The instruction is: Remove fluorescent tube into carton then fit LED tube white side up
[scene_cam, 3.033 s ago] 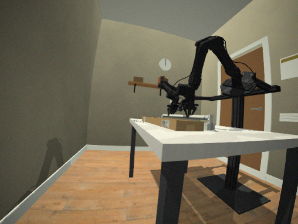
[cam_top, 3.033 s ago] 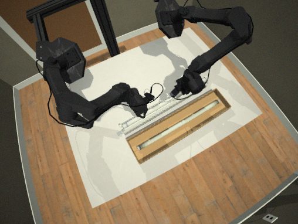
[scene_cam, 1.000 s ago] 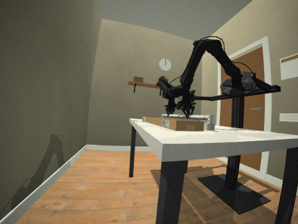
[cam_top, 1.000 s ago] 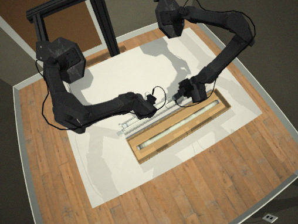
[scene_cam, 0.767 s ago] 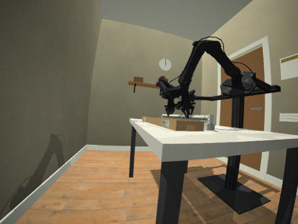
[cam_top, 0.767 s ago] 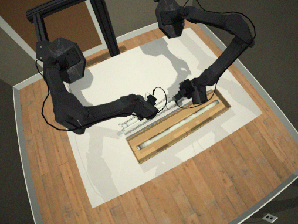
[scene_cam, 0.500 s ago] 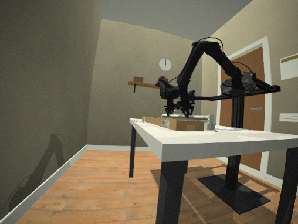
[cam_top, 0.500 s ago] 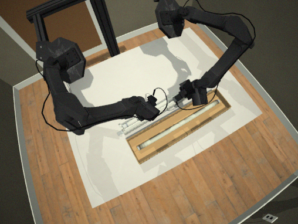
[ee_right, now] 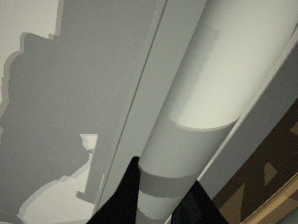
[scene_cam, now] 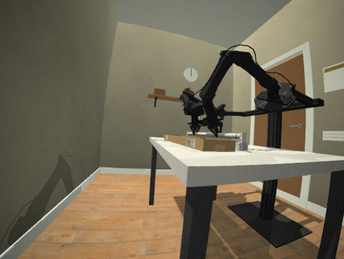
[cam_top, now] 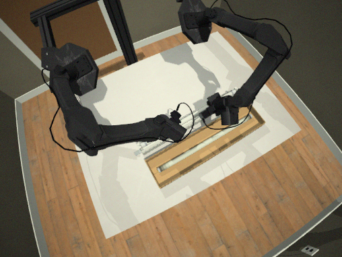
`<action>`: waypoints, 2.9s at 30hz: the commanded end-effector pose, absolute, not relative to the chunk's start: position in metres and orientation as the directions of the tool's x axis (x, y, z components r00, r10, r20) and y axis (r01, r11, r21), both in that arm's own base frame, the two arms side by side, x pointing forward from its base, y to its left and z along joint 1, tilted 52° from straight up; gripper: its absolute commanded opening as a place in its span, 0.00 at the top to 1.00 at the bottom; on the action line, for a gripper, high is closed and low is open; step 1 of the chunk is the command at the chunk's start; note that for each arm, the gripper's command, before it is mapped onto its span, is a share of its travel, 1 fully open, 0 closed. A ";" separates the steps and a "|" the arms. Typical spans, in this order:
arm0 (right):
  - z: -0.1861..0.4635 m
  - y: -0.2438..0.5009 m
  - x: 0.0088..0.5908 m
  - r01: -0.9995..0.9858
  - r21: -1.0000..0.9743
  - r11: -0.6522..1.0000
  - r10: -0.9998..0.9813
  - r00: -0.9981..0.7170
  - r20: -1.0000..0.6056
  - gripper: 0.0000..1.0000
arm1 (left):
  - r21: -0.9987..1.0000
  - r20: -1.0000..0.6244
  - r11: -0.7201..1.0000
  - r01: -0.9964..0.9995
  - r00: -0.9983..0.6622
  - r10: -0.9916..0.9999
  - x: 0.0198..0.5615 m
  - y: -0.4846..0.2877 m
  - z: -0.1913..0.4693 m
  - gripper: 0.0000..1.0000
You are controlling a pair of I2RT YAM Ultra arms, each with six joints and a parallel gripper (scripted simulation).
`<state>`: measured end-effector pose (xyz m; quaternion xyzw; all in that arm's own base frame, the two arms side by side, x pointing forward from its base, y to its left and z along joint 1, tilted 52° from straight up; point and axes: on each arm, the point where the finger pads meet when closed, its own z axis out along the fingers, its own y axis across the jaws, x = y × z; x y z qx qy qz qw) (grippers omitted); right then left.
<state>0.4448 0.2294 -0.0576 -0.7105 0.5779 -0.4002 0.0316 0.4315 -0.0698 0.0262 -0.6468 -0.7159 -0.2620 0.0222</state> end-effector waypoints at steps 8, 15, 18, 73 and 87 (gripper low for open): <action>-0.062 0.229 0.446 -0.846 -0.454 -0.279 -0.855 0.004 0.518 0.89 | 0.309 0.342 0.053 0.950 -0.163 0.925 0.439 -0.079 0.031 0.89; -0.058 0.239 0.451 -0.841 -0.467 -0.272 -0.861 -0.003 0.508 0.89 | 0.309 0.337 0.050 0.950 -0.158 0.928 0.446 -0.084 0.034 0.89; -0.062 0.230 0.445 -0.878 -0.409 -0.249 -0.856 0.002 0.516 0.89 | 0.255 0.340 0.081 0.963 -0.168 0.925 0.440 -0.078 0.031 0.89; -0.056 0.242 0.458 -0.921 -0.349 -0.175 -0.866 -0.024 0.499 0.89 | 0.167 0.308 0.130 0.977 -0.177 0.935 0.453 -0.087 0.046 0.51; -0.058 0.248 0.454 -0.924 -0.337 -0.182 -0.872 -0.007 0.489 0.51 | 0.167 0.308 0.130 0.977 -0.177 0.935 0.453 -0.087 0.046 0.51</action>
